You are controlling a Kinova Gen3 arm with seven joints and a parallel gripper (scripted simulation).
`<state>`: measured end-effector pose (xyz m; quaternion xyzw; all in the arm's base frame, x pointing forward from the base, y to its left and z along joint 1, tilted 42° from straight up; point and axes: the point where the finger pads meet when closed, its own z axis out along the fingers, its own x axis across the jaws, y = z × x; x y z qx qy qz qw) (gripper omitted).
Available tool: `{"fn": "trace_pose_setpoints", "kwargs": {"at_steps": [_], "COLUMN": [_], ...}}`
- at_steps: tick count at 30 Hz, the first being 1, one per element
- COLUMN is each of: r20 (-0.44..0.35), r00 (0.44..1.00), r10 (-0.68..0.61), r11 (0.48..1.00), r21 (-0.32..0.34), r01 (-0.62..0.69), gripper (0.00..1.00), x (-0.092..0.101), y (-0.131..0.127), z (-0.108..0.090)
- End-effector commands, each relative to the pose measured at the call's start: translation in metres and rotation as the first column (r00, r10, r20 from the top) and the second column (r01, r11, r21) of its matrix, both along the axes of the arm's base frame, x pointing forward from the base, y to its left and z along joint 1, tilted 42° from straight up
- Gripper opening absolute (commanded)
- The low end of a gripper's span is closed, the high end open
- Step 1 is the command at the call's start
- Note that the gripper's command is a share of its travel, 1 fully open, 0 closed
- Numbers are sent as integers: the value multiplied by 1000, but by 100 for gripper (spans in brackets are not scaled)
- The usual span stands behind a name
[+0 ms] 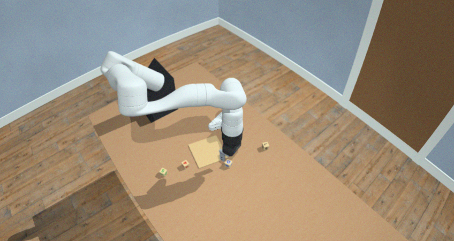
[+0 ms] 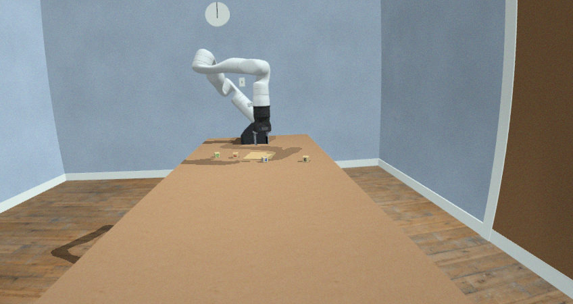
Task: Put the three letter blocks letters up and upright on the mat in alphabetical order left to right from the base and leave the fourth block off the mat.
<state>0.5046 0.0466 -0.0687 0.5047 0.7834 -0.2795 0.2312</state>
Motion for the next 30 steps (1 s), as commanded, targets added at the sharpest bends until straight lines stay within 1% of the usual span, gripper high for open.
{"fn": "trace_pose_setpoints", "kwargs": {"at_steps": [1,6,19,20,30], "r20": [-32,-57,-61,-61,-61], "r00": [999,997,997,997,997], "r10": [24,47,49,49,49], "r11": [1000,999,999,999,999], "r21": [-4,-7,-8,-8,-8], "r01": [-24,-48,-50,-50,-49], "gripper": [100,100,100,84,84], "x": [-1,0,0,0,0], "y": [5,6,7,7,7], "z": [-4,-6,-7,-7,-7]}}
